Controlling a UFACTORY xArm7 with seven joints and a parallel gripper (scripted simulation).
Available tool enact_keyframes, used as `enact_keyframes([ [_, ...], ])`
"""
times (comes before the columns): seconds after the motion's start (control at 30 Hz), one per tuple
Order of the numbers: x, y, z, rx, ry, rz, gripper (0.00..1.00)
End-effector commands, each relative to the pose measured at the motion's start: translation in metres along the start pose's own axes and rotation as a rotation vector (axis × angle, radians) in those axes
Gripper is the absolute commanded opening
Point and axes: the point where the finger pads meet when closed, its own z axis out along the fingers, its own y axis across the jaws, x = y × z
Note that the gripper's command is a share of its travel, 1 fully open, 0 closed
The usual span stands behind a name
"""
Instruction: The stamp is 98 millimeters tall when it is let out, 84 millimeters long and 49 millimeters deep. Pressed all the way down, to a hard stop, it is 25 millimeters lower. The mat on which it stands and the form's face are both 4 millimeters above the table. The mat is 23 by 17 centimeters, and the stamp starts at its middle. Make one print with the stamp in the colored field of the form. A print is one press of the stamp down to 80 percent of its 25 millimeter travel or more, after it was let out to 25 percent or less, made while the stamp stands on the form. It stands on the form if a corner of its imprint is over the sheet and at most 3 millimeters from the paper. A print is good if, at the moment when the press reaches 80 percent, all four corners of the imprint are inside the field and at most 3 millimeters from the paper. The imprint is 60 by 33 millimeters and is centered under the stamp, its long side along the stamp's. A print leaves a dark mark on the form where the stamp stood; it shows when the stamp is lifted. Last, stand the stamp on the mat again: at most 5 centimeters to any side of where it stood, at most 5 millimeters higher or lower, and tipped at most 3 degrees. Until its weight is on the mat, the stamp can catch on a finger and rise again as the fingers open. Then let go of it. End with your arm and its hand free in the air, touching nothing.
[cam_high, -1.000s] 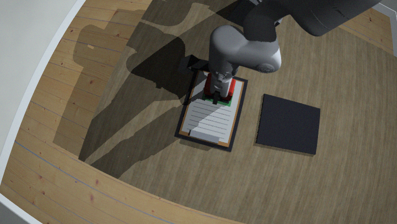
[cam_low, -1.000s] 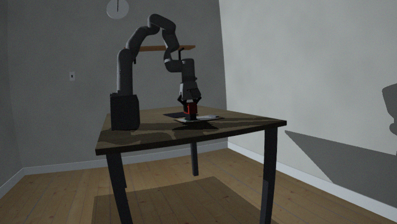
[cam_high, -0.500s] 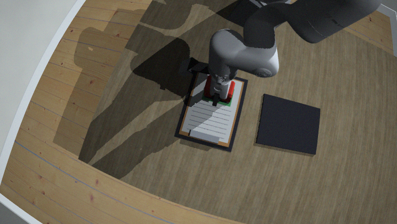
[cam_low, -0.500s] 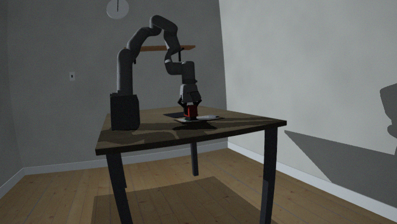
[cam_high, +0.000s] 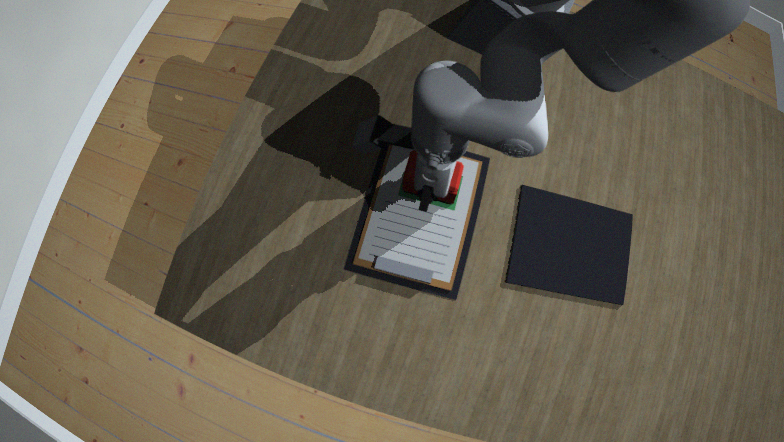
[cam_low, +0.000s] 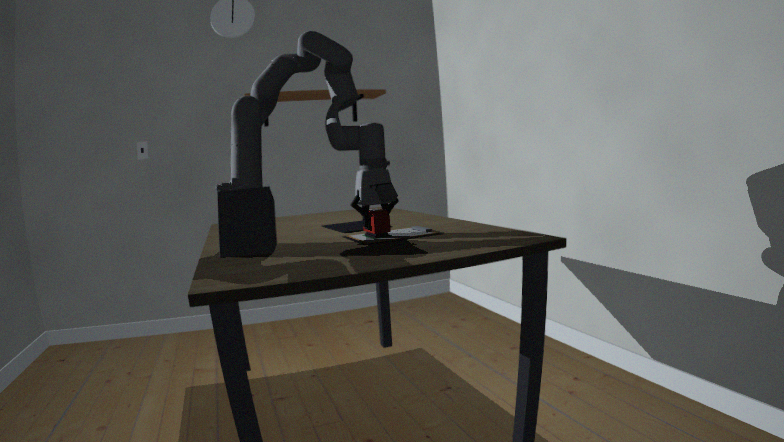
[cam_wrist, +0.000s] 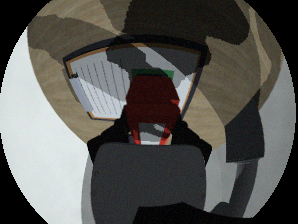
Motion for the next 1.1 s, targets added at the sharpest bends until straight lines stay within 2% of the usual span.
enact_keyframes([
  [0.0,0.001,-0.001,-0.002,0.002,0.002,0.001,0.32],
  [0.4,0.001,-0.001,-0.025,0.002,0.002,0.001,0.32],
  [1.0,0.001,-0.001,-0.027,0.002,0.002,0.001,0.32],
  [1.07,0.001,-0.001,-0.033,0.002,0.002,0.001,0.32],
])
